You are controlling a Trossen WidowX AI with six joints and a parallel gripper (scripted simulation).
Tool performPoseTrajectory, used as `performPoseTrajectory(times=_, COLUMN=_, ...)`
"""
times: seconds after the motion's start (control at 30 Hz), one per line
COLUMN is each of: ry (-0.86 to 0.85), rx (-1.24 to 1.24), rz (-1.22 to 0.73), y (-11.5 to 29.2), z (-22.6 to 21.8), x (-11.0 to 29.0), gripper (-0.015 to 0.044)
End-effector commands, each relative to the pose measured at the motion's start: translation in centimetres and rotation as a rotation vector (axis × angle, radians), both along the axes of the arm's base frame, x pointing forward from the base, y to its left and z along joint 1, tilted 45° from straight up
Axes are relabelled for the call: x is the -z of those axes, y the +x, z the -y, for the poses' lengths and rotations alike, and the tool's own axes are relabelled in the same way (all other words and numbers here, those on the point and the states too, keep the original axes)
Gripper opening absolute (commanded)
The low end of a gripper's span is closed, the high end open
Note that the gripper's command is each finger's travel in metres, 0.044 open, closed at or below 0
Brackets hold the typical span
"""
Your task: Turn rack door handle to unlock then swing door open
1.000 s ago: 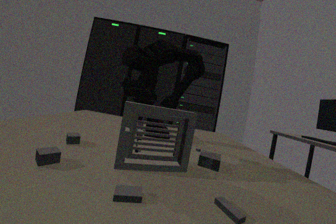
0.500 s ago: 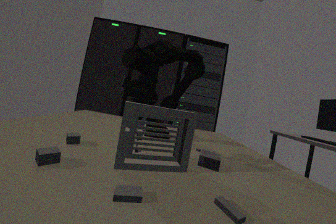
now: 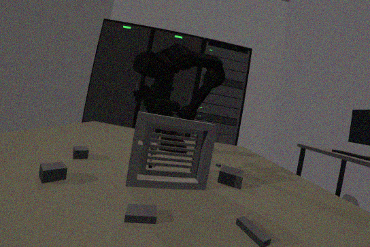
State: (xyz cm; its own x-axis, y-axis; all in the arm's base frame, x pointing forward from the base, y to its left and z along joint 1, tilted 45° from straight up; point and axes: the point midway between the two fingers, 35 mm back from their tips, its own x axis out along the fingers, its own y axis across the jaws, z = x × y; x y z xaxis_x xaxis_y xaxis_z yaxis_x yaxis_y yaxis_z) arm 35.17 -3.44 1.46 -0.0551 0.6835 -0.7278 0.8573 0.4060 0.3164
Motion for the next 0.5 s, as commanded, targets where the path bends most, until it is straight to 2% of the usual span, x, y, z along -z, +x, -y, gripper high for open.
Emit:
performPoseTrajectory(times=0.0, ry=0.019, rx=-0.141, rz=0.131, y=0.1, z=-0.47, x=-0.06, gripper=0.0297)
performPoseTrajectory(times=0.47, ry=0.057, rx=-0.646, rz=0.603, y=0.0, z=-0.48, x=0.03, gripper=0.0297)
